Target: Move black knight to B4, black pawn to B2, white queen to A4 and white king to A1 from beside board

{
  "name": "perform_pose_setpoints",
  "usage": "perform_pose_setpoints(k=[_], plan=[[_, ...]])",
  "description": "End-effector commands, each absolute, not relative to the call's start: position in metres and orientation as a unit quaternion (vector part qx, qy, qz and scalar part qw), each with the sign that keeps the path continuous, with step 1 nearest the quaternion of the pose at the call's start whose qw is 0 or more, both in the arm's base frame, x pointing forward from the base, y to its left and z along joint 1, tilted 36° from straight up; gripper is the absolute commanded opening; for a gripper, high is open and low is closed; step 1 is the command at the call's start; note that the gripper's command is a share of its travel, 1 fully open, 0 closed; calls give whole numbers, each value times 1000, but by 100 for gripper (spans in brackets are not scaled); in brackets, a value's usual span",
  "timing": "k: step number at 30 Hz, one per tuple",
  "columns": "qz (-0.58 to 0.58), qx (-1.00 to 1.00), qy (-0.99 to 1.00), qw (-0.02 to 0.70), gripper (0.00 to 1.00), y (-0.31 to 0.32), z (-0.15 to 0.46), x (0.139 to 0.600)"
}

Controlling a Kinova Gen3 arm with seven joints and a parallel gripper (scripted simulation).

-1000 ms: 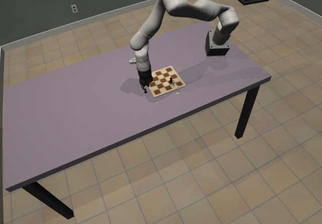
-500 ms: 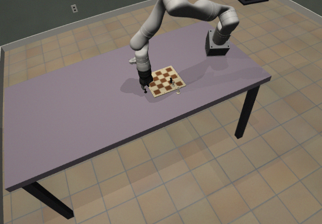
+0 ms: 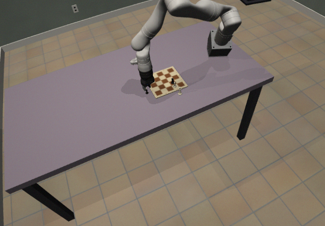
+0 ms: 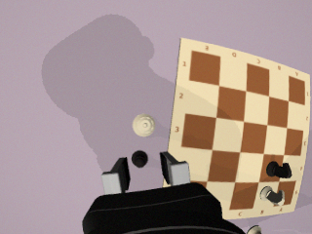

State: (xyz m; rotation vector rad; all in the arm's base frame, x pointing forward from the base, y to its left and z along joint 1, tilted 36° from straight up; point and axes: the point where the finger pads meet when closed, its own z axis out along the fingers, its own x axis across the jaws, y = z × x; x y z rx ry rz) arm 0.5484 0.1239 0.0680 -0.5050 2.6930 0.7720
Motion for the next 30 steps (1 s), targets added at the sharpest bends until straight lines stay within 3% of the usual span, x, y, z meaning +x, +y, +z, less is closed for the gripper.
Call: perform_pose_setpoints(k=[1, 30], plan=[[268, -176, 935, 151, 68, 125, 69, 552], [268, -176, 935, 151, 68, 125, 70, 556]])
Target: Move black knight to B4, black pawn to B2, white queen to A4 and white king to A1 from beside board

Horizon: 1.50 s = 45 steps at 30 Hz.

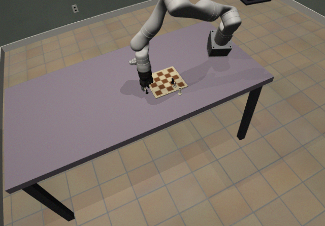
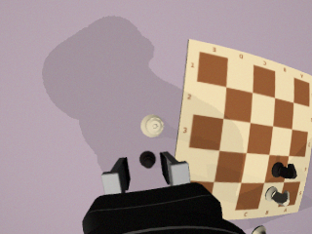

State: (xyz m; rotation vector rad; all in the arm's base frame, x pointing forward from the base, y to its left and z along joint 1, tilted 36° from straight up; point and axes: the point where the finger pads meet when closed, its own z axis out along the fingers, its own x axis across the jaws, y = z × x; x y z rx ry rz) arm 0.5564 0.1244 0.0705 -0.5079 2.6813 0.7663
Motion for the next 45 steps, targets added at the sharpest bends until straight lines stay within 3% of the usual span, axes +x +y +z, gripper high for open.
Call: perform_pose_setpoints(k=[1, 45], plan=[[268, -176, 935, 151, 68, 125, 70, 557], [268, -176, 935, 150, 68, 125, 69, 553]])
